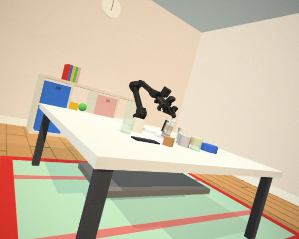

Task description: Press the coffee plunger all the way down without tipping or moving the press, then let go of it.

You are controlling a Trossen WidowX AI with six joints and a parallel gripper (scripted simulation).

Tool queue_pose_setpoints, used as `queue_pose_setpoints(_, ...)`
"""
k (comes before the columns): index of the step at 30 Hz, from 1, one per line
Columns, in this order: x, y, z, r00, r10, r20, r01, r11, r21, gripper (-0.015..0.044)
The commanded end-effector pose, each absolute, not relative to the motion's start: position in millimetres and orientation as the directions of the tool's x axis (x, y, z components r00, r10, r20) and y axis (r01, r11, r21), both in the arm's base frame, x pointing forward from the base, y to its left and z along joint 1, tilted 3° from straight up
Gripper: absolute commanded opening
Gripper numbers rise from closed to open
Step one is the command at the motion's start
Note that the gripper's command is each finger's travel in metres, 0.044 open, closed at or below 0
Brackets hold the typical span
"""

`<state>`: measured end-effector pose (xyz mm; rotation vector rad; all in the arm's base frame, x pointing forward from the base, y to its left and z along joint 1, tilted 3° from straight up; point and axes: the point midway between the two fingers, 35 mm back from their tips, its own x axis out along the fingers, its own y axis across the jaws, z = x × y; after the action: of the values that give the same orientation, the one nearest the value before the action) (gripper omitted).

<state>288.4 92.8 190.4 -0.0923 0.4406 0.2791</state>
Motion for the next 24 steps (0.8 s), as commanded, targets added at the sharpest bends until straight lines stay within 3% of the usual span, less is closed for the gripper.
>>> queue_pose_setpoints(1, 288, 93, 190, 0.866, 0.246, -0.435, -0.286, 0.958, -0.028, 0.0122)
queue_pose_setpoints(3, 288, 93, 190, 0.866, 0.246, -0.435, -0.286, 0.958, -0.028, 0.0122)
queue_pose_setpoints(15, 288, 93, 190, 0.866, 0.246, -0.435, -0.286, 0.958, -0.028, 0.0437)
queue_pose_setpoints(24, 276, 92, 229, 0.863, 0.245, -0.441, -0.287, 0.957, -0.031, 0.044)
